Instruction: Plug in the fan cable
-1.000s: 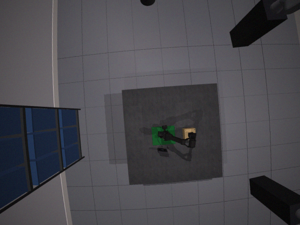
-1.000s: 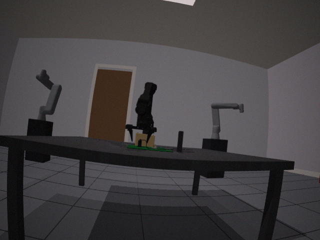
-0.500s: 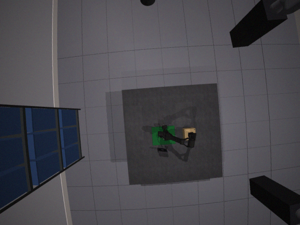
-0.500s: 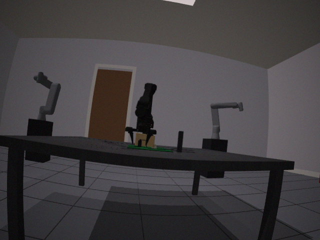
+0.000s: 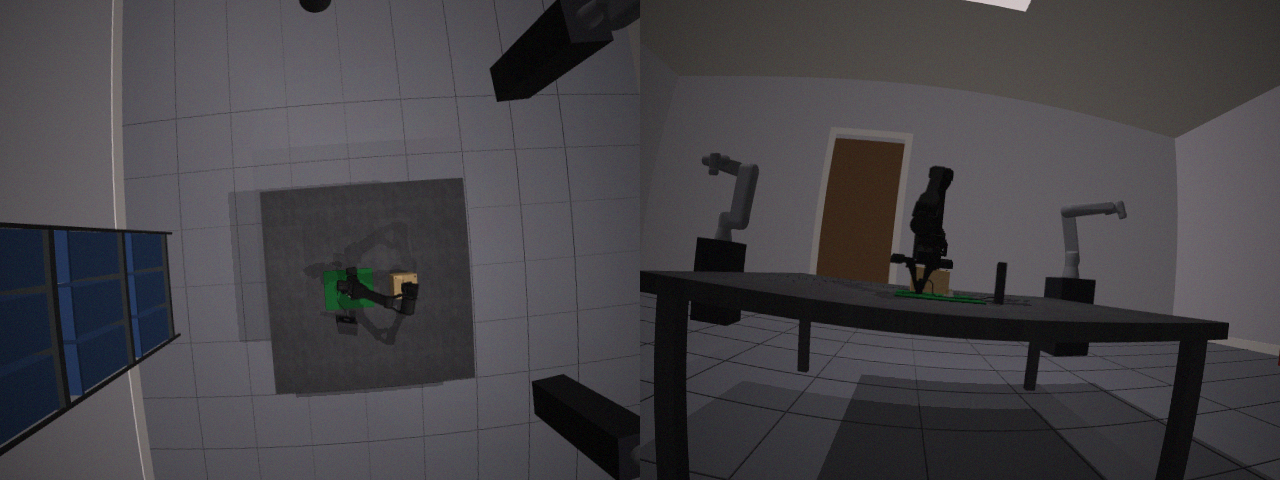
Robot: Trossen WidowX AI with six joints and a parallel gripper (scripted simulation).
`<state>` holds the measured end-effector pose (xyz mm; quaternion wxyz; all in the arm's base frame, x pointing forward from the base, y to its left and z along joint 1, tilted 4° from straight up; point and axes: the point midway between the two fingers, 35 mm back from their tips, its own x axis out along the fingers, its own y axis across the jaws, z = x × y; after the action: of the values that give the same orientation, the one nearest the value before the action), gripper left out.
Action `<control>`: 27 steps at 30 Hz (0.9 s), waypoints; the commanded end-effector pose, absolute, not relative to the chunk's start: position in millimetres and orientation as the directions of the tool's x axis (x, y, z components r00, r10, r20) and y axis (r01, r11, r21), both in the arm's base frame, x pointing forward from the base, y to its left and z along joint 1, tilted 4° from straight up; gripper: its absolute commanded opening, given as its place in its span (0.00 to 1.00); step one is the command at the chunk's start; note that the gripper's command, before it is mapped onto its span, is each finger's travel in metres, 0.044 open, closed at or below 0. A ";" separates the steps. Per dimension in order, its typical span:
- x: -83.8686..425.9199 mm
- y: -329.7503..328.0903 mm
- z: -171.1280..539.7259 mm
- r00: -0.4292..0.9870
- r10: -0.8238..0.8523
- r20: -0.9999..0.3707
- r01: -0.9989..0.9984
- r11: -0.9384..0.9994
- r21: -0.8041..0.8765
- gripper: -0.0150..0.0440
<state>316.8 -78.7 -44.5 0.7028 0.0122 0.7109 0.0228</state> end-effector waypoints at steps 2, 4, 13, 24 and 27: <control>318.0 -79.6 -33.3 -0.012 0.050 -0.999 -0.014 0.999 0.050 0.25; 318.4 -81.1 -5.6 -0.013 0.052 -0.999 -0.011 0.999 0.052 0.25; 318.5 -79.5 4.8 -0.013 0.053 -0.999 -0.061 0.997 0.054 0.25; 323.9 -65.1 5.5 -0.012 0.054 -0.998 -0.426 0.903 0.054 0.25; 325.3 -61.1 5.7 -0.012 0.054 -0.998 -0.517 0.855 0.053 0.25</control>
<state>322.4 -65.8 4.4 0.6884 -0.1343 0.6916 0.1724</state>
